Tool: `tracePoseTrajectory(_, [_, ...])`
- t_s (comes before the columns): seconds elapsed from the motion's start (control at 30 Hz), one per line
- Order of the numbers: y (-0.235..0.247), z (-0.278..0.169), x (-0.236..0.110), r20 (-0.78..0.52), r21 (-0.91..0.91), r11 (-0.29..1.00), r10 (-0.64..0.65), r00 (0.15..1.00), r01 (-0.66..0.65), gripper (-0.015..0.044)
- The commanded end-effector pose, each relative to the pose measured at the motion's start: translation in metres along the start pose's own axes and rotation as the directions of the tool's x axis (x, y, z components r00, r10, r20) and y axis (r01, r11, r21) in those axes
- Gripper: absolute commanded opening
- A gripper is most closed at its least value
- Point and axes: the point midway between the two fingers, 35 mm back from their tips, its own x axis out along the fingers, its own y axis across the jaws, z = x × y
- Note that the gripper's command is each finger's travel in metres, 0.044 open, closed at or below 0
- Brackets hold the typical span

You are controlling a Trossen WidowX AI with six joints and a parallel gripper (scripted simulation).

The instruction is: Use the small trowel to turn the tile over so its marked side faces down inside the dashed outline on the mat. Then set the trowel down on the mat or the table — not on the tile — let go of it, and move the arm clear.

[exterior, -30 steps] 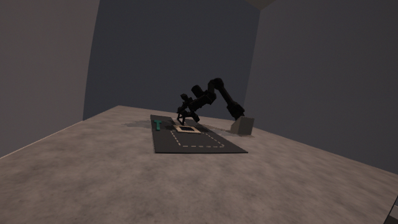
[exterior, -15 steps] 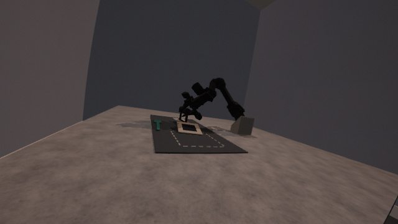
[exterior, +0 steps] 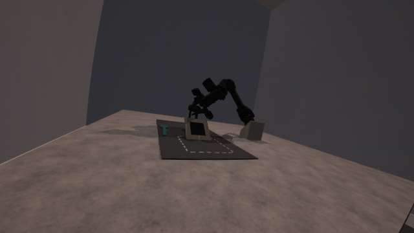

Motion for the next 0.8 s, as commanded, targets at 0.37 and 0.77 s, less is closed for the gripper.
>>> tracePoseTrajectory(0.37, [0.017, -0.048, -0.008, -0.003, 0.015, 1.0, 0.023, 1.0, -0.023, 0.0])
tracePoseTrajectory(0.77, [0.013, -0.066, -0.005, -0.003, 0.016, 1.0, 0.023, 1.0, -0.023, 0.0])
